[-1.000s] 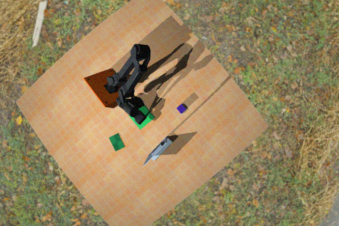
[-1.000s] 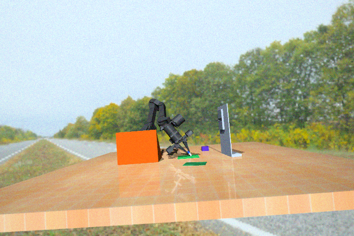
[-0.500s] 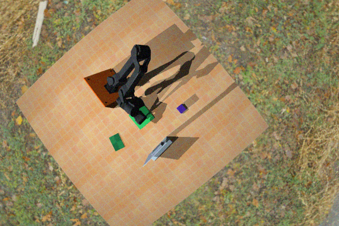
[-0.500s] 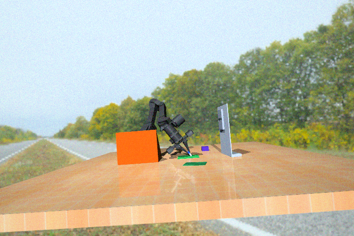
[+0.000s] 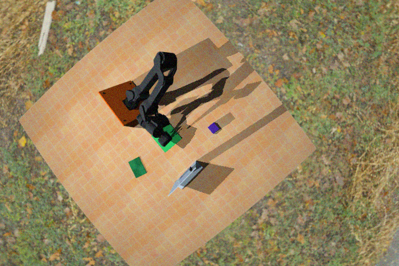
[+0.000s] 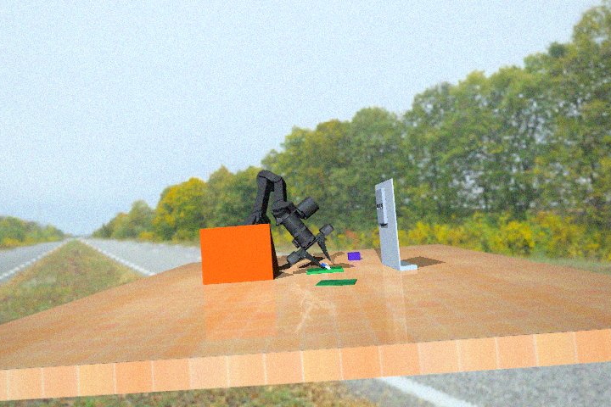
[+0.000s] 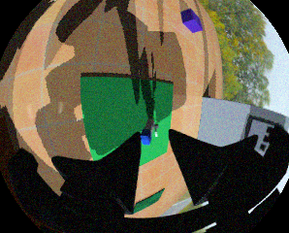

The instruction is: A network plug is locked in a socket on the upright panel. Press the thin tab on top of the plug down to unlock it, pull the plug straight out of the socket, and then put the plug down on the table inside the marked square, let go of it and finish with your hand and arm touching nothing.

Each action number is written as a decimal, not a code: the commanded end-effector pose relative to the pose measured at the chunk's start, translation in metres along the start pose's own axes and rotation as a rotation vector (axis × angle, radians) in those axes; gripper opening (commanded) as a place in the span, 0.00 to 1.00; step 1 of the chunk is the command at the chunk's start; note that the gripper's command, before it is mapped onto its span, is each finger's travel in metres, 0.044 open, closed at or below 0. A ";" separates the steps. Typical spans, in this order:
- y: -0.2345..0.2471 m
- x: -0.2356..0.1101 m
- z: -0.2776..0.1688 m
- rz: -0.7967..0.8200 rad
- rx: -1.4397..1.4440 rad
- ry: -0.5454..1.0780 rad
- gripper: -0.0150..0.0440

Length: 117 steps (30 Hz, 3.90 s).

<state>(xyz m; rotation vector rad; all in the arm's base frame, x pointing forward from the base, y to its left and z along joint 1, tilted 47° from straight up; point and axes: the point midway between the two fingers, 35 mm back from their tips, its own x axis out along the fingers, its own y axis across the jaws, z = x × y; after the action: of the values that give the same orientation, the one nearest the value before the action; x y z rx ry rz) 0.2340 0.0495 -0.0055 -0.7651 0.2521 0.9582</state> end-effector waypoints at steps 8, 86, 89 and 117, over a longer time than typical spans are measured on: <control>0.000 -0.008 -0.001 0.004 -0.007 0.000 0.52; -0.027 -0.061 -0.010 0.019 -0.004 0.019 0.52; -0.028 -0.064 -0.010 0.019 -0.004 0.018 0.52; -0.041 -0.090 -0.005 0.010 -0.001 0.008 0.52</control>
<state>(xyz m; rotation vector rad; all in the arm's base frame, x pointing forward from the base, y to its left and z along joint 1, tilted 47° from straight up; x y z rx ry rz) 0.2170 -0.0231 0.0519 -0.7637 0.2718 0.9661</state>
